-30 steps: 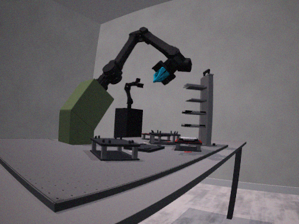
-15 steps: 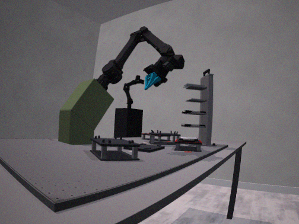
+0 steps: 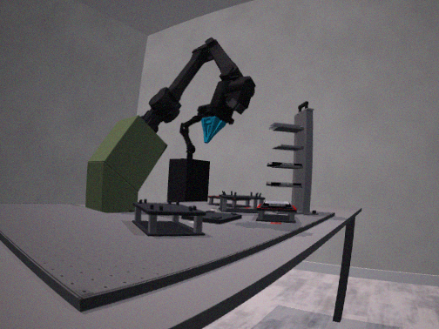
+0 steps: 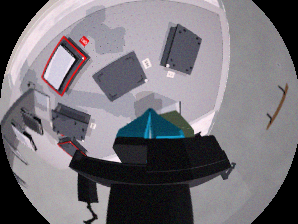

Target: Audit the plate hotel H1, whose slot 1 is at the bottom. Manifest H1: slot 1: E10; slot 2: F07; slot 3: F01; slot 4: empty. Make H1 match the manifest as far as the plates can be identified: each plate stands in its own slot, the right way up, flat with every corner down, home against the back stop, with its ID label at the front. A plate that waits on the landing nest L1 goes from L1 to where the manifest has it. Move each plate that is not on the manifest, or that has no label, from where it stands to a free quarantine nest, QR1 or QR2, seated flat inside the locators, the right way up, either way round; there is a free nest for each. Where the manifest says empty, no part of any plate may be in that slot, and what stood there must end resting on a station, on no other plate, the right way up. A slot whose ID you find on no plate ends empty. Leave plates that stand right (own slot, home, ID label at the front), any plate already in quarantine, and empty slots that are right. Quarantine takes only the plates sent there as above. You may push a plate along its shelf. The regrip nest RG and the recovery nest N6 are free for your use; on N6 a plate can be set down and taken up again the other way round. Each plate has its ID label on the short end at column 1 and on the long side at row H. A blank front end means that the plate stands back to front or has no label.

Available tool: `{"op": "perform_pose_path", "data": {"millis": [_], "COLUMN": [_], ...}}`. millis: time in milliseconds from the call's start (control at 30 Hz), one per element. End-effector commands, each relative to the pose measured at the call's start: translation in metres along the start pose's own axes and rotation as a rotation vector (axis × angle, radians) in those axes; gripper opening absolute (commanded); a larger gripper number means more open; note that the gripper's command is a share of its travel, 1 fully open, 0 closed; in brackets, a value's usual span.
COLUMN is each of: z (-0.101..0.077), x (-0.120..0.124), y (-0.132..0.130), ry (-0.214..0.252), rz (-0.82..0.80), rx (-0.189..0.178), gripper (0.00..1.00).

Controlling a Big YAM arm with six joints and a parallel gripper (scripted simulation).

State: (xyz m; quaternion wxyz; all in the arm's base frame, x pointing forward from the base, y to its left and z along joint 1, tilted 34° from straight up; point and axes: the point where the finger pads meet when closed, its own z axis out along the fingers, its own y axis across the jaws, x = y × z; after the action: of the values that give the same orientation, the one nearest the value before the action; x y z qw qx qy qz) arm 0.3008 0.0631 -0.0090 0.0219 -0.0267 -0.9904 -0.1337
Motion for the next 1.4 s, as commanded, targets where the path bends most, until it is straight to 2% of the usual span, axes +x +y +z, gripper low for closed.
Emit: {"op": "perform_pose_path", "data": {"millis": [0,33,100,133,233,500,567,600,633,800,867,900,1033,1167,1367], "z": [-0.001,-0.004,0.001,-0.003,0.001,-0.001,-0.001,-0.010,-0.023,-0.036,-0.038,-0.036,-0.036,-0.037,-0.047], "x": [-0.009,-0.008,-0.005,-0.004,-0.001,-0.001,-0.001,-0.005,-0.016,-0.016,-0.016,-0.013,-0.003,-0.001,-0.003], "y": [-0.006,-0.003,-0.004,0.000,-0.001,0.002,0.002,0.003,0.004,-0.001,-0.001,0.011,0.024,0.029,0.051], "ry": [-0.023,-0.040,-0.024,-0.043,-0.036,-0.075,-0.075,-0.079,-0.113,-0.114,-0.114,-0.101,-0.082,-0.081,-0.090], "rz": [-0.064,-0.082,-0.104,-0.123,-0.158,-0.240,-0.240,-0.246,-0.262,-0.262,-0.262,-0.290,-0.261,-0.257,-0.265], "rx": [-0.011,-0.035,-0.081,-0.104,-0.173,-0.308,-0.308,-0.318,-0.312,-0.307,-0.307,-0.309,-0.317,-0.315,-0.318], "gripper": [0.00,0.00,0.00,0.00,0.00,0.00,0.00,0.00,0.00,0.00,0.00,0.00,0.00,0.00,0.00]}}
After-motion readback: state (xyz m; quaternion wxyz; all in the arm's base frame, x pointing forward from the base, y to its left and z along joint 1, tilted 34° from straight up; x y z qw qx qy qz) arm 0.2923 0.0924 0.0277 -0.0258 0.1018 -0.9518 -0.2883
